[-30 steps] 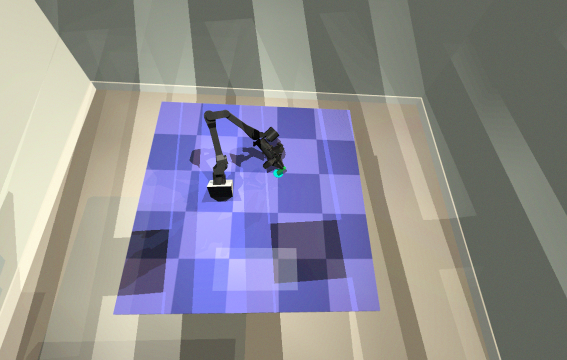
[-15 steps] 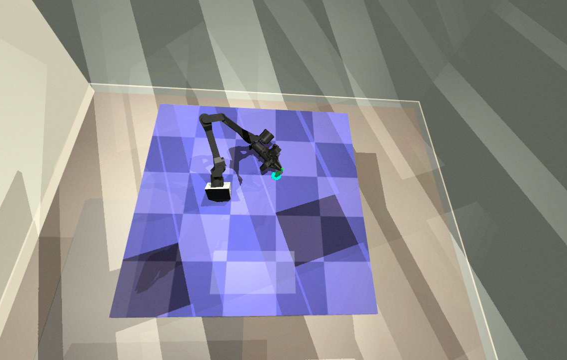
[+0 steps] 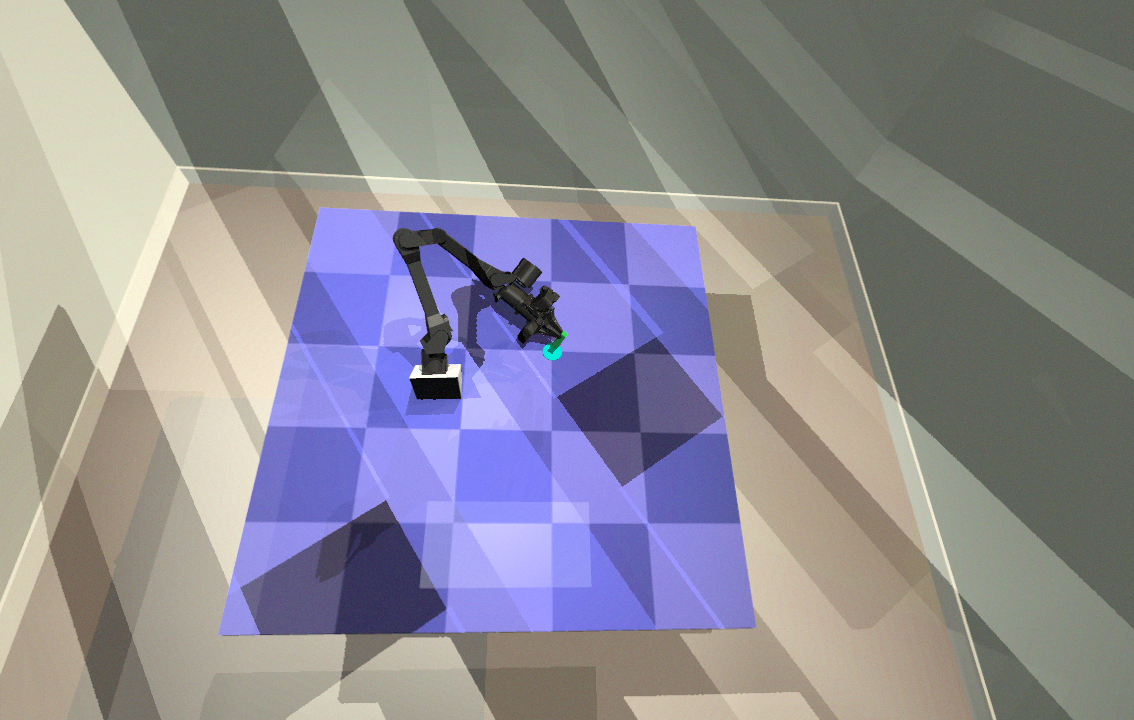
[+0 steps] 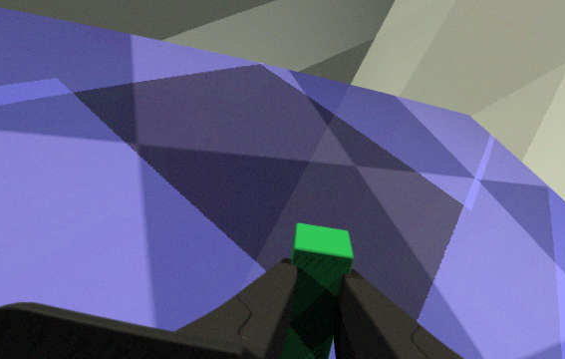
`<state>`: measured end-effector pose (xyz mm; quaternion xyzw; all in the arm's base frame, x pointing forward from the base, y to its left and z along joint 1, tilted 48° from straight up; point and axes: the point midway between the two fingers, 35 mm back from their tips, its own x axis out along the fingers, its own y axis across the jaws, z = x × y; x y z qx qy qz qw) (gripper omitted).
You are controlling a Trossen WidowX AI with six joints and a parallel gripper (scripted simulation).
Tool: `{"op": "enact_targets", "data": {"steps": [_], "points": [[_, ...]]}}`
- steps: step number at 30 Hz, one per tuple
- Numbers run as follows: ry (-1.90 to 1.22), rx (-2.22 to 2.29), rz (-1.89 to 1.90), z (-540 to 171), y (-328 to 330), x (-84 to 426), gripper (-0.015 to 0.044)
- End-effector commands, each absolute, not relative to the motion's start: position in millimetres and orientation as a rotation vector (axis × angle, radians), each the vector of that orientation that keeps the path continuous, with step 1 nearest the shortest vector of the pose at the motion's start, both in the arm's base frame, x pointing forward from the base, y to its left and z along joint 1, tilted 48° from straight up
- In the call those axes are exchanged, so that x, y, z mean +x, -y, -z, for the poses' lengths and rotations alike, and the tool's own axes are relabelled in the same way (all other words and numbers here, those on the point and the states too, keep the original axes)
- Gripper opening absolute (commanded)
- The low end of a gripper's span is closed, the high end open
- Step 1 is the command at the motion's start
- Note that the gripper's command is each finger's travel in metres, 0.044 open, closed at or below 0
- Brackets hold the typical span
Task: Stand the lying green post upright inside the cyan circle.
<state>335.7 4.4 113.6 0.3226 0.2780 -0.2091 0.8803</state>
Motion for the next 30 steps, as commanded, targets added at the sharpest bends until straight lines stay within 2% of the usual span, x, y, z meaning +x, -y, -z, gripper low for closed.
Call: {"op": "enact_targets", "data": {"steps": [1,30], "points": [[-0.541,0.687,0.44,-118,-4,334,0.0023],[-0.326,0.792,0.462,-133,-4,321,0.0023]]}}
